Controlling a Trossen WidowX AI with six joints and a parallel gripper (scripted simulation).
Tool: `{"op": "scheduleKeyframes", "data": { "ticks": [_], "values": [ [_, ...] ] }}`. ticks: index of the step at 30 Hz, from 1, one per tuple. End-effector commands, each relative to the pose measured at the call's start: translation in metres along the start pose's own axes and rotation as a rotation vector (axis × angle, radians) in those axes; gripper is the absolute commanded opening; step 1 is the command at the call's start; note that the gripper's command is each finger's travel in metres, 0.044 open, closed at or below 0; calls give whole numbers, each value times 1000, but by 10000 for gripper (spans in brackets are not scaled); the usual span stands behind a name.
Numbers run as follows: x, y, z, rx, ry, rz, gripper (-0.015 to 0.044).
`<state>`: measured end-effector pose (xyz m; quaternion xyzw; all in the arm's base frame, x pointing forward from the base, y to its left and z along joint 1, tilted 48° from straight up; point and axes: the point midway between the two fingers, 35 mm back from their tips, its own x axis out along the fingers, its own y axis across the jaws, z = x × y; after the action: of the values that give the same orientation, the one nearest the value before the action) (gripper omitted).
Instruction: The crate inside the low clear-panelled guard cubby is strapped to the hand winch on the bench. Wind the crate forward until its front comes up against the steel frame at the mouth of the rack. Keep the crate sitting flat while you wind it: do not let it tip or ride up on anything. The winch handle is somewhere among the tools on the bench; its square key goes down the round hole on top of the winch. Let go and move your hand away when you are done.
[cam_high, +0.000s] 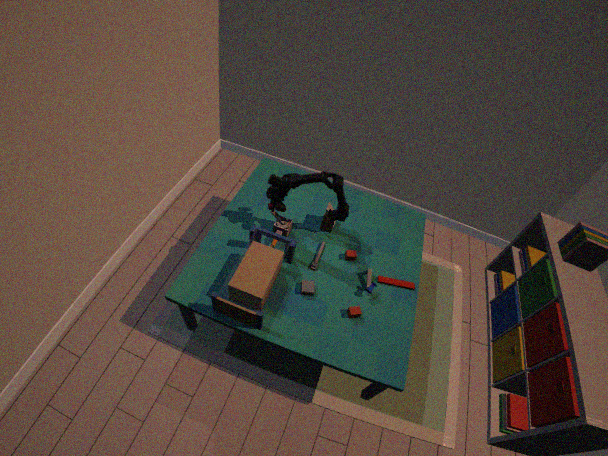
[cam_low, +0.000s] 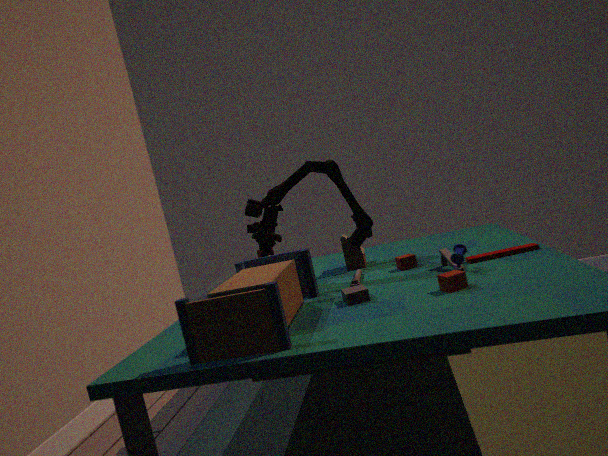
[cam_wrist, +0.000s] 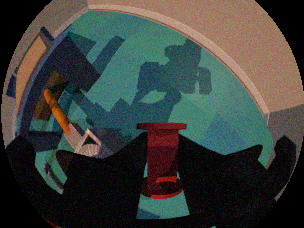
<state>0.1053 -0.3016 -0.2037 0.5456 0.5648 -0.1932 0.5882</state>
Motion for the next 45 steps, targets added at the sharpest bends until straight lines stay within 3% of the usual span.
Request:
{"op": "scheduleKeyframes", "data": {
  "ticks": [1, 45],
  "values": [
    [5, 8, 8, -5, -4, 13, 0],
    [22, 65, 45, -8, -5, 19, 0]
  ]
}}
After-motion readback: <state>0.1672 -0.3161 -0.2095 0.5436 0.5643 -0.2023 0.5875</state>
